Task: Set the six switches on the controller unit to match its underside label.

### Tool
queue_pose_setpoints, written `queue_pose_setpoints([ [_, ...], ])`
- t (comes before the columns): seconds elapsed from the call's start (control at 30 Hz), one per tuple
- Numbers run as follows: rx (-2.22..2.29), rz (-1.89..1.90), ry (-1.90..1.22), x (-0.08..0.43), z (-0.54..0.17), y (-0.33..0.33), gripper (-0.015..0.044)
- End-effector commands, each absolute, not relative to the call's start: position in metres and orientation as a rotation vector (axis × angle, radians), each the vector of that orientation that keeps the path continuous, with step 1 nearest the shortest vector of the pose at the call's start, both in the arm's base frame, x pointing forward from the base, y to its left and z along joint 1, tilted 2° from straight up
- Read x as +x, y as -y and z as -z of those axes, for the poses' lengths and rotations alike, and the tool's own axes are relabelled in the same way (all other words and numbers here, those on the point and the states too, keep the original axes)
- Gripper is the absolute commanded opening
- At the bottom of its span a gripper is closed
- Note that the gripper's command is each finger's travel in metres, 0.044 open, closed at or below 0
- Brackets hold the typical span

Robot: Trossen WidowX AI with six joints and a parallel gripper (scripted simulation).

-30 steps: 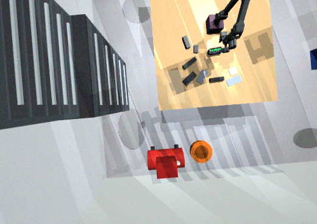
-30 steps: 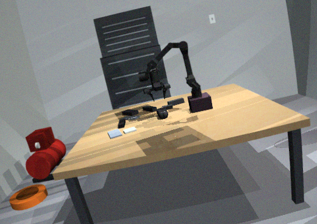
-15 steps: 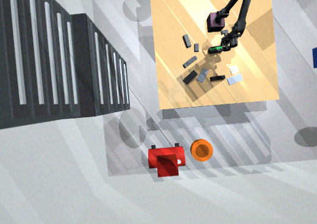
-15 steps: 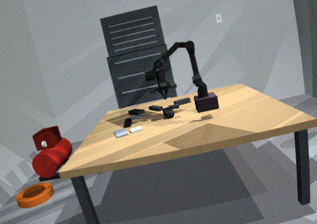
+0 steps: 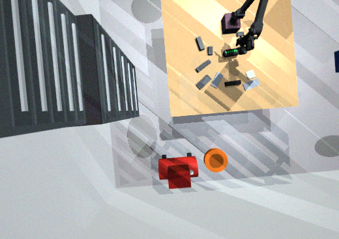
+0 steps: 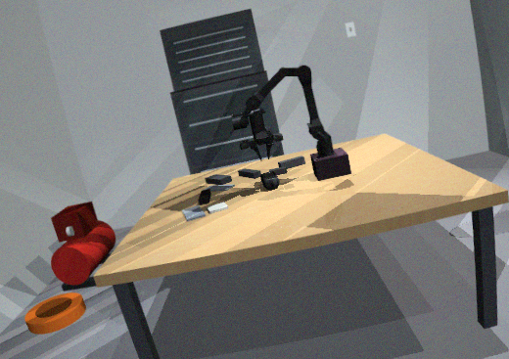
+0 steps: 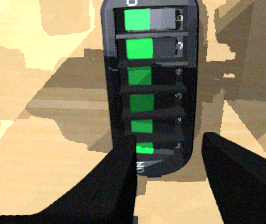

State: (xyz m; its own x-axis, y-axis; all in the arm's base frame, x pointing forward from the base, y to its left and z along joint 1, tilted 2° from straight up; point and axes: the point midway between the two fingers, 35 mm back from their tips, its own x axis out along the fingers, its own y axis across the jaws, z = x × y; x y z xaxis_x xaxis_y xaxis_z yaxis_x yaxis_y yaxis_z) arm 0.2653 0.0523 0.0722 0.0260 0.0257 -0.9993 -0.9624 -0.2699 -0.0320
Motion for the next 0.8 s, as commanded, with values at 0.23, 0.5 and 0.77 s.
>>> queue_pose_setpoints([
  [0.23,-1.404,-1.395,-1.028,0.265,-0.072,-0.052,0.0420],
  [0.5,-1.408,-1.404,-1.022,0.248,-0.044,-0.046,0.0309],
  [0.77,-1.413,-1.416,-1.014,0.222,-0.010,-0.038,0.0099],
])
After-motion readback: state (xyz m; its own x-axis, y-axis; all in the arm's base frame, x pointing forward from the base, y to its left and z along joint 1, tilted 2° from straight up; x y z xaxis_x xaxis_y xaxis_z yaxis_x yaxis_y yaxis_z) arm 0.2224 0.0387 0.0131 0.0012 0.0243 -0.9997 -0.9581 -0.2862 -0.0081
